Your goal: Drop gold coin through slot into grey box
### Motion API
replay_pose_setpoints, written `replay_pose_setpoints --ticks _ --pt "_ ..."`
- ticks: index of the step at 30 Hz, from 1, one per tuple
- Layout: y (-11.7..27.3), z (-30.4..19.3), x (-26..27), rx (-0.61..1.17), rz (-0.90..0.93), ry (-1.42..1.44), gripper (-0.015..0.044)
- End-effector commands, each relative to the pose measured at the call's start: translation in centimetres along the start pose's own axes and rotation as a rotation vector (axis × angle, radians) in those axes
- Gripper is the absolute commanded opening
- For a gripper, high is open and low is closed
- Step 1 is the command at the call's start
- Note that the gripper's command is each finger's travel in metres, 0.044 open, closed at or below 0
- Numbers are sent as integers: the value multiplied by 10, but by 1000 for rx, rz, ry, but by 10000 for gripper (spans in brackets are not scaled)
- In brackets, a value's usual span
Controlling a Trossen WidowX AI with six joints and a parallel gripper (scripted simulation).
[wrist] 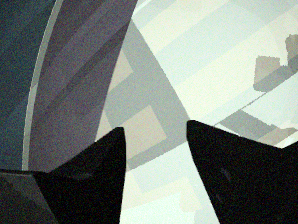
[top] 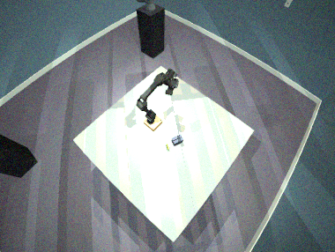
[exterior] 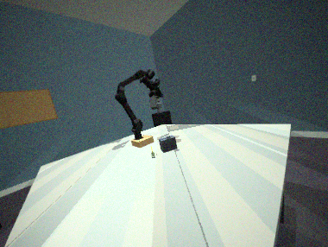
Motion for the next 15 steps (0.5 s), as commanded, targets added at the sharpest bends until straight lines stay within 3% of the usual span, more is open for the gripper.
replay_pose_setpoints --ticks 1,15 --pt "-26 42 -29 -61 -122 -112 161" --pt "-61 150 -185 -131 -500 -363 161"
Point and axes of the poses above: the point midway between the two fingers, 35 mm back from their tips, its own y axis back along the fingers, its own x axis across the jaws, z = x × y, the point moved 4 cm from there along y, back along the fingers, and after that the axes turned 4 degrees about -y, right-handed, at the moved point
